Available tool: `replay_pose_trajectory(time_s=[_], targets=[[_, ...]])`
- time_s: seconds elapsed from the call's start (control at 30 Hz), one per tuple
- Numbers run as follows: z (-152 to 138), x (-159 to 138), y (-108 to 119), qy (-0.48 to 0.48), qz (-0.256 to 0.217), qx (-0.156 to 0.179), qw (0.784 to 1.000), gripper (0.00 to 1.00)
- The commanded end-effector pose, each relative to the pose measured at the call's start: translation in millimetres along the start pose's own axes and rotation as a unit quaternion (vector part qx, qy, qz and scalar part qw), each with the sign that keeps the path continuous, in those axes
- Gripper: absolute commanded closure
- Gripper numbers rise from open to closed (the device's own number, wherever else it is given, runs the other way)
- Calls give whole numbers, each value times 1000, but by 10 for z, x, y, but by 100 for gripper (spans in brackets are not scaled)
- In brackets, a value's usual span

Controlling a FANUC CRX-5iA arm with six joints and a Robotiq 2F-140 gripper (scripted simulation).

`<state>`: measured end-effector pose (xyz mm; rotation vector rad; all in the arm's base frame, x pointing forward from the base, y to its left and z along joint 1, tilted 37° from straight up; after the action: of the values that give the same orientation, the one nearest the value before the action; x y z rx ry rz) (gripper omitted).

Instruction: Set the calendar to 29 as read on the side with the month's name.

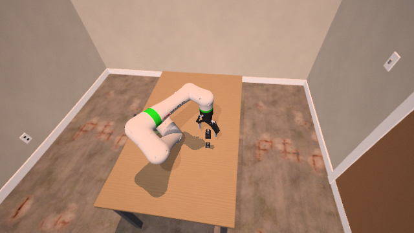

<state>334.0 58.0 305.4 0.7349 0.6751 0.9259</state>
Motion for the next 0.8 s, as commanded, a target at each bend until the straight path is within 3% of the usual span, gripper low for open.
replay_pose_trajectory(time_s=[0.0, 0.13, 0.4, 0.7, 0.73, 0.77], targets=[[82, -117, -17, 87, 3, 6, 996, 0], [96, -142, -20, 104, 3, 6, 995, 0], [209, -370, -47, 257, 3, 4, 966, 0], [231, -421, -52, 289, 2, 3, 957, 0], [231, -421, -52, 289, 2, 3, 957, 71], [231, -421, -52, 289, 2, 3, 957, 71]])
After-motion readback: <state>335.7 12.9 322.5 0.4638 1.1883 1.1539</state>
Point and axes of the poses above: the point where the finger pads meet when closed, its own y axis back along the fingers, its own z axis across the jaws, x = y × z, the point moved 9 cm from there along y, back along the fingers, and after that the axes turned 1 degree about -y, right-handed, at the moved point
